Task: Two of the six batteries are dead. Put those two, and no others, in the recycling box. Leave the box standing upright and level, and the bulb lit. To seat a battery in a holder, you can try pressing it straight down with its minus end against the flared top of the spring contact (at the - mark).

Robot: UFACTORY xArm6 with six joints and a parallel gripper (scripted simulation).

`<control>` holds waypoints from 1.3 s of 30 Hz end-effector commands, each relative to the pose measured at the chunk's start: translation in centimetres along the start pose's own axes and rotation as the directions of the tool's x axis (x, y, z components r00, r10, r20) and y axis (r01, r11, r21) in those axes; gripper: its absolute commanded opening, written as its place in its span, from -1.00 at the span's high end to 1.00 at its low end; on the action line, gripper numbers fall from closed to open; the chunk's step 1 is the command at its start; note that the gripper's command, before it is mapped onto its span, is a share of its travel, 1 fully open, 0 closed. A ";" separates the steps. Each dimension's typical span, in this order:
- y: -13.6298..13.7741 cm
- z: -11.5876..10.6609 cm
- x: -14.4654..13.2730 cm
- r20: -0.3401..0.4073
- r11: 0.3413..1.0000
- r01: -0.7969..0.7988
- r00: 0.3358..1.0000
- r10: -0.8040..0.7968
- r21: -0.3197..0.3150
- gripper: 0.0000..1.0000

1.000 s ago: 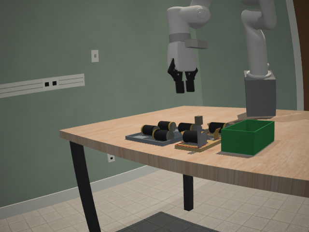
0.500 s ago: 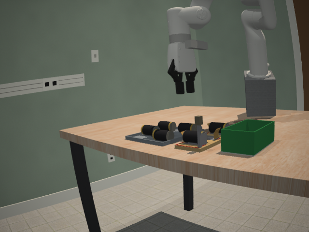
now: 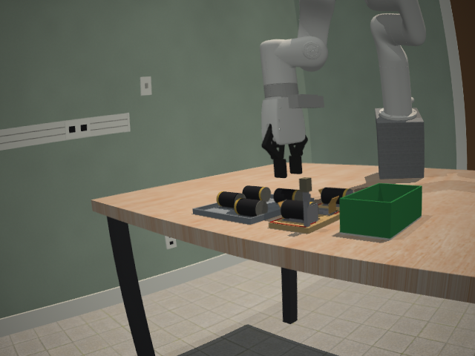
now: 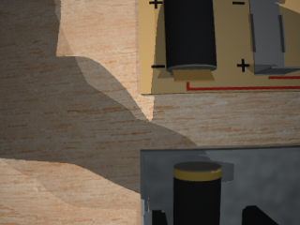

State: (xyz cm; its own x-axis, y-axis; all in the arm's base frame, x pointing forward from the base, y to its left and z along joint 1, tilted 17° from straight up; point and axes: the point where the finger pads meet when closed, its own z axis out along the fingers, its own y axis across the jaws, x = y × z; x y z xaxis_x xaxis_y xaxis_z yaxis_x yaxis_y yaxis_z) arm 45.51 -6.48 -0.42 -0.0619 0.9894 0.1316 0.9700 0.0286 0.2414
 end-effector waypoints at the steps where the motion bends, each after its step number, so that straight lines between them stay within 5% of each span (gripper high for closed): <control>1: 0.4 0.3 0.0 -0.005 1.000 0.001 1.000 -0.002 -0.012 -0.01; 29: 0.5 0.4 -0.1 -0.005 1.000 0.001 1.000 -0.002 -0.012 -0.01; 39: 0.6 3.8 -0.1 -0.005 1.000 0.001 1.000 -0.002 -0.012 -0.01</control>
State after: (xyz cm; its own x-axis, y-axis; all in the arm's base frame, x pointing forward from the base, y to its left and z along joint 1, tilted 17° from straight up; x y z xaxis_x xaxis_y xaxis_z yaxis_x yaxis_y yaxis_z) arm 46.39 -6.13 -2.73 -0.0637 0.9887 0.1355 0.9690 0.0288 0.2455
